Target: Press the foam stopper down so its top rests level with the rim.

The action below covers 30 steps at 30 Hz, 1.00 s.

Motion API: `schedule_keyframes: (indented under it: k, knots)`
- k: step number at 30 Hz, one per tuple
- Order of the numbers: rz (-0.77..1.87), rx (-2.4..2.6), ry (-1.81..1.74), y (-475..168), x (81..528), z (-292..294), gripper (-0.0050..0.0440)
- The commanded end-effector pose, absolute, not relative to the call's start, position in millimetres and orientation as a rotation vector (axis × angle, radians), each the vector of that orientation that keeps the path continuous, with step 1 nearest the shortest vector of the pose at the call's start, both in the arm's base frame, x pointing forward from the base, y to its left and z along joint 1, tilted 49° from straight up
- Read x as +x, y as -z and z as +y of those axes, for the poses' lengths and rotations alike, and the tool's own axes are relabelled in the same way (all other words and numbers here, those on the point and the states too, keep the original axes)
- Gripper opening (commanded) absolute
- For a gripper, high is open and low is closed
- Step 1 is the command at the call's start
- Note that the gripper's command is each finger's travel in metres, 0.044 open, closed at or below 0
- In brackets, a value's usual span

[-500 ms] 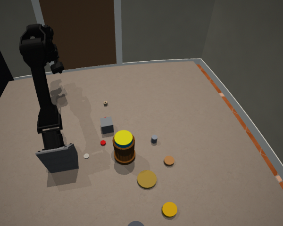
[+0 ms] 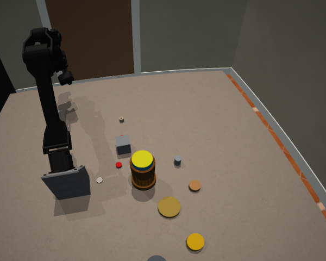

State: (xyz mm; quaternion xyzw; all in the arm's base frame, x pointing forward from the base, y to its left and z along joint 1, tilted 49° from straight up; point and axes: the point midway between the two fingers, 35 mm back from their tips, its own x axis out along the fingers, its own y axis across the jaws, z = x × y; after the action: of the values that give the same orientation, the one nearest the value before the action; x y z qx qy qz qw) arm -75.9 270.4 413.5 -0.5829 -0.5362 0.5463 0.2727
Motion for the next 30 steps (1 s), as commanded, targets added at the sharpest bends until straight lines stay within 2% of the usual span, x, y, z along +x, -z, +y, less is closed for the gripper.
schedule_keyframes:
  k: [1,2,6,12,17,19,21,30]
  knots:
    - [-1.443,-1.569,-1.470,-414,-76,270,0.0400]
    - [-1.443,-1.569,-1.470,-414,-76,270,0.0400]
    - [-1.271,-1.648,-1.513,-390,-51,291,0.0304]
    - [-0.798,-1.756,-1.595,-332,23,321,0.0160]
    - [-0.372,-1.744,-1.627,-284,94,321,0.0040]
    - [-0.372,-1.744,-1.627,-284,94,321,0.0040]
    - [-0.200,-1.712,-1.628,-265,122,315,0.0000]
    - [0.507,-1.410,-1.559,-184,229,247,0.0000]
